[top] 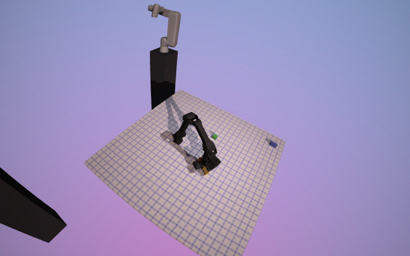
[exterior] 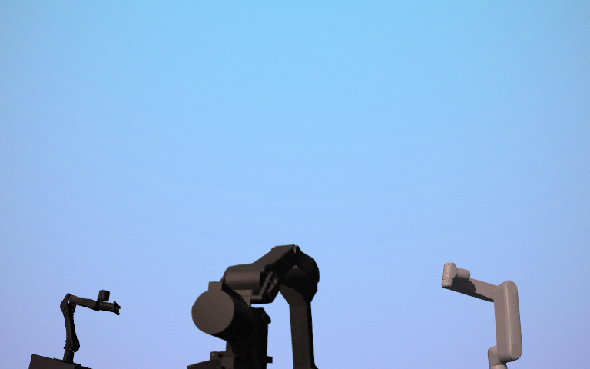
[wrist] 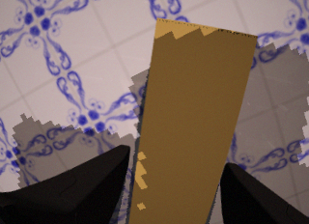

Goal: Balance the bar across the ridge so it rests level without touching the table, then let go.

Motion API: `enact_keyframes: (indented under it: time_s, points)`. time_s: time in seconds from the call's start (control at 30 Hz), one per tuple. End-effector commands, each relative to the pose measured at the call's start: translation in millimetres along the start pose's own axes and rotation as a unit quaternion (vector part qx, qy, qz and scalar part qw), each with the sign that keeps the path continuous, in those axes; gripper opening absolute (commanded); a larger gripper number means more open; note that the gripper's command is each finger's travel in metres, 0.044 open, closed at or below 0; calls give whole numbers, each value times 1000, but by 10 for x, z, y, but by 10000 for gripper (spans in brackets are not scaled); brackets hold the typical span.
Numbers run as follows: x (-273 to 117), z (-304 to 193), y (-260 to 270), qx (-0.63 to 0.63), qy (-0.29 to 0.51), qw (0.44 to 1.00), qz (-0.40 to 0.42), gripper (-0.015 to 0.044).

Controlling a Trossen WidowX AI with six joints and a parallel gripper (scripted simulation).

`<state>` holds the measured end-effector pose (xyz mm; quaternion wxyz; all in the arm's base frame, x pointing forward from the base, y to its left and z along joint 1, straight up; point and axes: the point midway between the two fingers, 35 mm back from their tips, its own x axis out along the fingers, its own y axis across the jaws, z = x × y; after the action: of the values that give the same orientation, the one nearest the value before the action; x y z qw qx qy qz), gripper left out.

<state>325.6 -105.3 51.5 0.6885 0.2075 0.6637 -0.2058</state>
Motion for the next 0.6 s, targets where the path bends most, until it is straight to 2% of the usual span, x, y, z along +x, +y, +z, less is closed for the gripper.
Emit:
enact_keyframes:
  time_s: [0.0,0.17,0.3,0.57]
  points:
    - [0,0,1,0,0,1000,0,125]
    - [0,0,1,0,0,1000,0,91]
    - [-62,12,5,0,0,1000,0,0]
    - [-264,42,13,0,0,1000,0,0]
